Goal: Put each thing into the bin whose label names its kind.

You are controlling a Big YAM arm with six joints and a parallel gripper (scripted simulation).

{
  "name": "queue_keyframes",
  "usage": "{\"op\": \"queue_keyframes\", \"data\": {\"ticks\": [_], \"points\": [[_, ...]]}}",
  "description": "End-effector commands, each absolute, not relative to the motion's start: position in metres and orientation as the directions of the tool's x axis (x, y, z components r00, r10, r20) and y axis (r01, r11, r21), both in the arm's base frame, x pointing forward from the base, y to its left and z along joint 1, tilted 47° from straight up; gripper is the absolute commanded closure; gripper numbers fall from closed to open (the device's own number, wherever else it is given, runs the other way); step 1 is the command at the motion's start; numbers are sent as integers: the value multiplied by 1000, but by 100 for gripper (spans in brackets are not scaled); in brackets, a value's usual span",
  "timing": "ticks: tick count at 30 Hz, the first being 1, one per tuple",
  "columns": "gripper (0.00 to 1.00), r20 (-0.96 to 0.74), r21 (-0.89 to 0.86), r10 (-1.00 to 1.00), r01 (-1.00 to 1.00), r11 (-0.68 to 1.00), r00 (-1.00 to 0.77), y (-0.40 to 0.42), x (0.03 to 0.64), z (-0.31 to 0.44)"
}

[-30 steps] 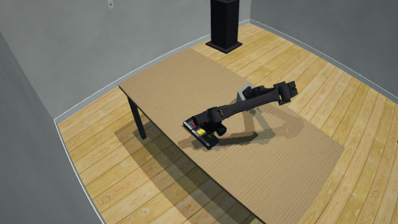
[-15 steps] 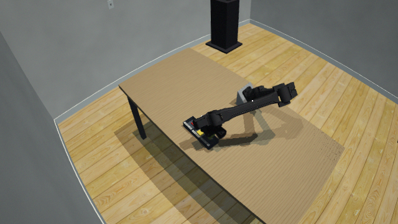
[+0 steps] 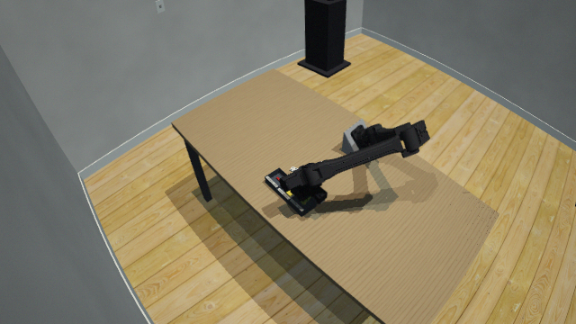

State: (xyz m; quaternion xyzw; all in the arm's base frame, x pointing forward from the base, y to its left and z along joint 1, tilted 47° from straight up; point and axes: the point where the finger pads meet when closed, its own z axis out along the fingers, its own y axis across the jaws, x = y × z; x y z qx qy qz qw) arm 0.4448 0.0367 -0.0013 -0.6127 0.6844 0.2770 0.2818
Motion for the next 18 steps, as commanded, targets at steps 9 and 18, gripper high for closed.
{"op": "queue_keyframes", "data": {"ticks": [9, 18], "points": [[90, -729, 57, -676, -994, 92, -104, 46, 440, -12], [70, -729, 52, -677, -995, 87, -97, 45, 439, -13]]}}
